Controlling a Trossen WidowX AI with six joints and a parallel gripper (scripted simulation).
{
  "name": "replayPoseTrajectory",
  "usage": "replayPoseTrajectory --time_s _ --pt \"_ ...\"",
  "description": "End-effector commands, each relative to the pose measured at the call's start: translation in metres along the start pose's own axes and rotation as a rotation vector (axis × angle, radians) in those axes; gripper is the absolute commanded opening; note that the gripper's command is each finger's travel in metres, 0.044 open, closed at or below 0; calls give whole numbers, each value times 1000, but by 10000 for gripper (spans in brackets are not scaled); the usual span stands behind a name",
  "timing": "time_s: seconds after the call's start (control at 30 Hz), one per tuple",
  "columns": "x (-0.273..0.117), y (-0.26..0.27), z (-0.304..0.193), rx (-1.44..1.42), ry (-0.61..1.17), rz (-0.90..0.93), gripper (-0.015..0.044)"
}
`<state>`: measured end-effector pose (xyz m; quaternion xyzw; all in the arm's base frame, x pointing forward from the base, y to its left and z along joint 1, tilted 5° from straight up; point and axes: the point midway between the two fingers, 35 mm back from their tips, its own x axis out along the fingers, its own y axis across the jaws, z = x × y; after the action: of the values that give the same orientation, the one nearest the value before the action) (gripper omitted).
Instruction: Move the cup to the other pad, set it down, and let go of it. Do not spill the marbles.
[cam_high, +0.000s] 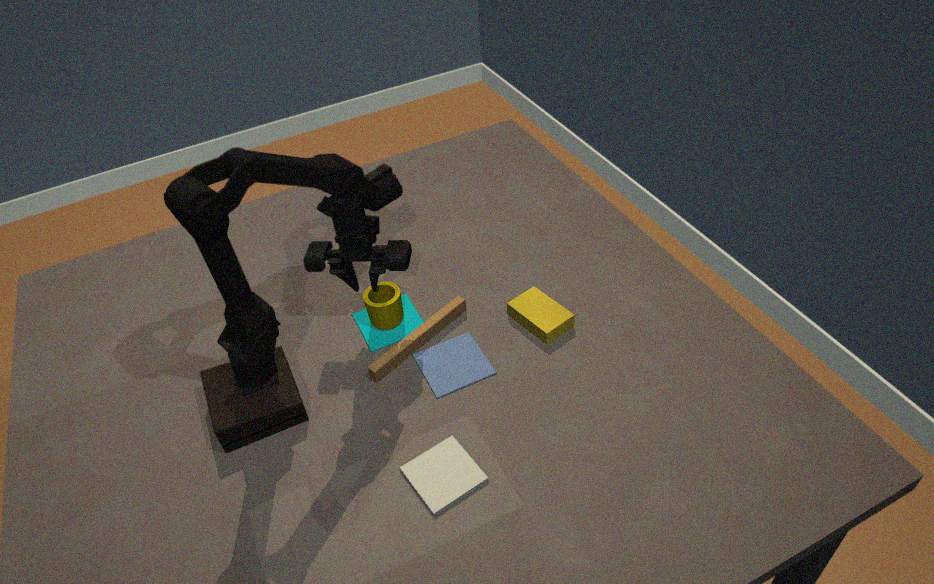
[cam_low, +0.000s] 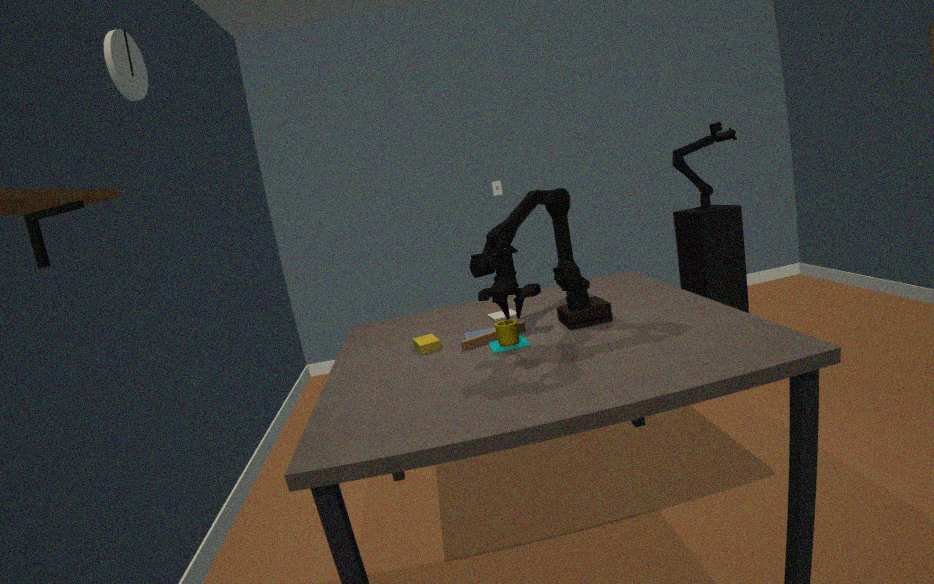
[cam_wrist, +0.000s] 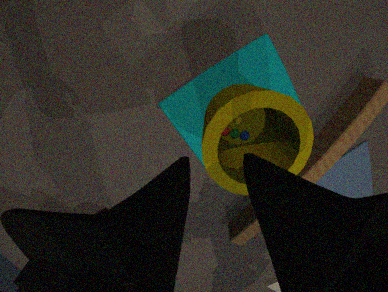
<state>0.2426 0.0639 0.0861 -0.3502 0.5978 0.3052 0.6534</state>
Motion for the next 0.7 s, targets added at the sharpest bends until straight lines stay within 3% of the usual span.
replayPoseTrajectory --time_s 0.0,0.1,0.47,0.67 --pt "-6 0 0 5 -2 -7 147" --pt "-10 1 0 5 -1 -7 147" --pt "-9 1 0 1 0 -1 435" --pt "-28 0 1 2 -1 -3 440"
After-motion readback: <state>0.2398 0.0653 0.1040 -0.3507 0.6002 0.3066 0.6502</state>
